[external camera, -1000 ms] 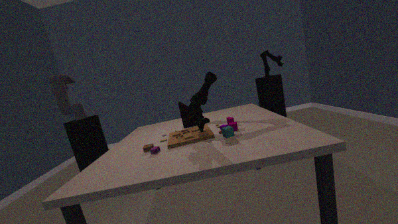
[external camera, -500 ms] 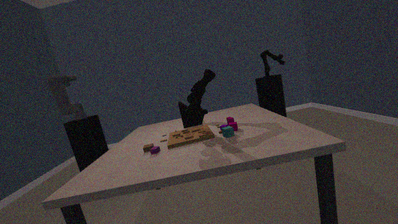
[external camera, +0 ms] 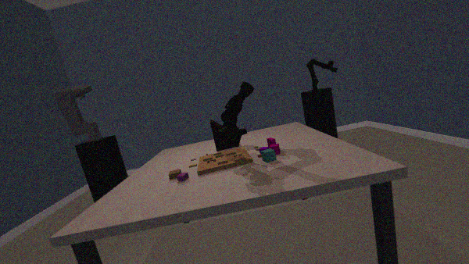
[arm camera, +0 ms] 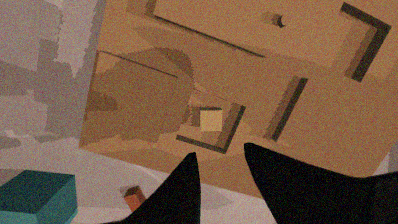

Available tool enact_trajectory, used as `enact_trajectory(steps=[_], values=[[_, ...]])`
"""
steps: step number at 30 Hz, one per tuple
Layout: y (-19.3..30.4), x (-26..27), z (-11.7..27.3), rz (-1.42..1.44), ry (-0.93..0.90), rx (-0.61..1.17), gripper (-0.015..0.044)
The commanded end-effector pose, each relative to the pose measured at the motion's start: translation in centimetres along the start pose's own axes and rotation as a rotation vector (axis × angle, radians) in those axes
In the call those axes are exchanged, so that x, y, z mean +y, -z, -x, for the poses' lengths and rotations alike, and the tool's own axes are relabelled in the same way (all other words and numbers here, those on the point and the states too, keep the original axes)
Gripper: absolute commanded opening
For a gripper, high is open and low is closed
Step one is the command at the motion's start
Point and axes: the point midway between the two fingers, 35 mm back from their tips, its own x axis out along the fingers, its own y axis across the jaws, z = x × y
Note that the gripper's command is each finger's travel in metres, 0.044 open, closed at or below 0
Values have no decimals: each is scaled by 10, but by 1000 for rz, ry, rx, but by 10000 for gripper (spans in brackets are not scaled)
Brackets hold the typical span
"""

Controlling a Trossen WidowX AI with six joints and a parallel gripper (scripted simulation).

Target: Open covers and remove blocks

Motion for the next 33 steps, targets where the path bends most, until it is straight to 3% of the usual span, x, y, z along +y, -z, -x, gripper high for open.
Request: enact_trajectory(steps=[1, 33], values=[[-1, 0, -1, 60, 1, -3, 144], [-1, 0, -12, 568, 1, -3, 144]])
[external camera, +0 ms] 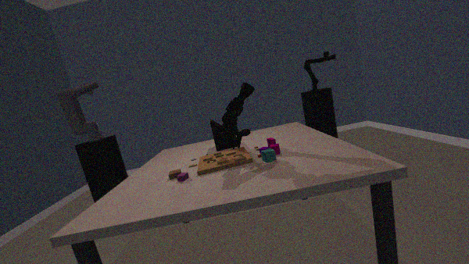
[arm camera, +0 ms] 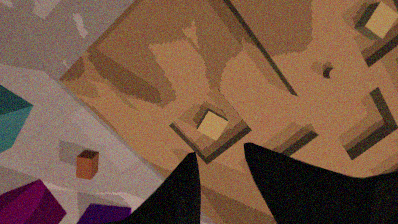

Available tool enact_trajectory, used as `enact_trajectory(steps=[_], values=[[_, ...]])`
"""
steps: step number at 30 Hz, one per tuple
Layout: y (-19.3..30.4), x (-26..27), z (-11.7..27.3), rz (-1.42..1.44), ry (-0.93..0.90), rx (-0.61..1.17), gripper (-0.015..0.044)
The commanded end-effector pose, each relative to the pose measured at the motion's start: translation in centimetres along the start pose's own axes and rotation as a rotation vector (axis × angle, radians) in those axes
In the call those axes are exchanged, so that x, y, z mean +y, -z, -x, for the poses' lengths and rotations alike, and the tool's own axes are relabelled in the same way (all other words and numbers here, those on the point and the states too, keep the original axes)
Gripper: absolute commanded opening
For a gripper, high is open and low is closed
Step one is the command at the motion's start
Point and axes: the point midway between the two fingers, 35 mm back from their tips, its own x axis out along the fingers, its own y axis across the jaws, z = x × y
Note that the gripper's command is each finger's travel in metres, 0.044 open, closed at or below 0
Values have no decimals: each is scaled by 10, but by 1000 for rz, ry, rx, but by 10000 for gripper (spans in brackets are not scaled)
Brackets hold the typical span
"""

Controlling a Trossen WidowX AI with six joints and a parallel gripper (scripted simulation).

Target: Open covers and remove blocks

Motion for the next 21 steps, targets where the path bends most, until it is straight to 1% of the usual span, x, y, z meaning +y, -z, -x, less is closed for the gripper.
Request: enact_trajectory(steps=[1, 21], values=[[0, 0, -1, 60, 0, -2, 144], [0, 0, -8, 372, 0, -2, 144]])
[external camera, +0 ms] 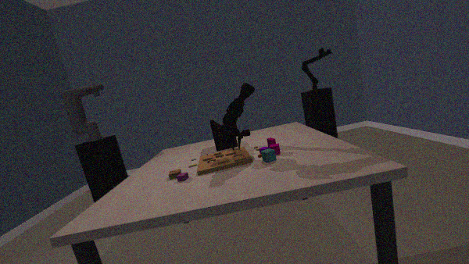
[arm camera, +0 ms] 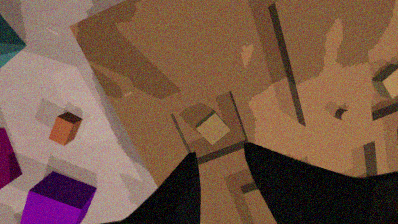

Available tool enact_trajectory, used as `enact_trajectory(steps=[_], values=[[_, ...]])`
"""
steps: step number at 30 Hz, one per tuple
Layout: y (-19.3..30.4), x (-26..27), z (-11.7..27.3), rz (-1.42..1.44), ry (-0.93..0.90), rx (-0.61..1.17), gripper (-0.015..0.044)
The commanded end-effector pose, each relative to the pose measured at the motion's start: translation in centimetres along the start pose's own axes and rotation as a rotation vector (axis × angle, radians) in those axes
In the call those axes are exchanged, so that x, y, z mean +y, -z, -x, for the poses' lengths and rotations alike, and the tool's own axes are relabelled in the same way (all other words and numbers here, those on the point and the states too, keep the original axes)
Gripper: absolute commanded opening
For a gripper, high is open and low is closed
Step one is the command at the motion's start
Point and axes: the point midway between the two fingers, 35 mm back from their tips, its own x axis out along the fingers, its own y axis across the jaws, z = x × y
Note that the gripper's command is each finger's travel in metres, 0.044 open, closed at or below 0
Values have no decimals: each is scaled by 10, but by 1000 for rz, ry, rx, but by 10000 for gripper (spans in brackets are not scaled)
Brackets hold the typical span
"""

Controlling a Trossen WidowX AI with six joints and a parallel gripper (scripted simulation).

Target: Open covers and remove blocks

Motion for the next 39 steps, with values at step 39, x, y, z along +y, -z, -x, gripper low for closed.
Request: enact_trajectory(steps=[39], values=[[0, 0, -9, 143, -2, -1, 144]])
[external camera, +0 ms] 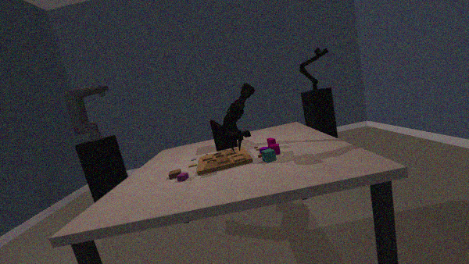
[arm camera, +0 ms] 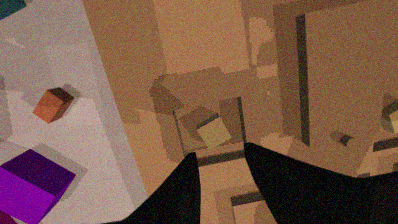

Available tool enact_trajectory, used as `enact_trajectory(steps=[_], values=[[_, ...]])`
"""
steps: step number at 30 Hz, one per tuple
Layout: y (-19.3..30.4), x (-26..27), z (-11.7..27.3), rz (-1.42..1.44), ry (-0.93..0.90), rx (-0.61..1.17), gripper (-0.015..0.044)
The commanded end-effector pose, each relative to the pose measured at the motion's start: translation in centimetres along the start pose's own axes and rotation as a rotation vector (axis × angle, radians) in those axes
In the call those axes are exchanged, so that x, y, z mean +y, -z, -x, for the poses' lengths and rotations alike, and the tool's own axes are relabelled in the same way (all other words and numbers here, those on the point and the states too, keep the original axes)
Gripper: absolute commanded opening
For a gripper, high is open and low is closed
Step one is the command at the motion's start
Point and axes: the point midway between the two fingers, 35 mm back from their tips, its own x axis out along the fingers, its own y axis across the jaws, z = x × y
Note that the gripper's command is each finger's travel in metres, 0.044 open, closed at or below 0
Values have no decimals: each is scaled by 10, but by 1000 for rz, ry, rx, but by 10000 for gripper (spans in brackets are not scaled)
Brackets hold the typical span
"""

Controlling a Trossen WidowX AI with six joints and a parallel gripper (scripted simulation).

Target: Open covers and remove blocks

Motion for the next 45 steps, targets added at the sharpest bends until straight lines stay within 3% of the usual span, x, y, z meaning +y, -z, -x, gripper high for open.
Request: enact_trajectory(steps=[1, 45], values=[[0, 0, 0, -55, -3, -2, 144], [-1, 0, -2, -707, -4, -1, 144]])
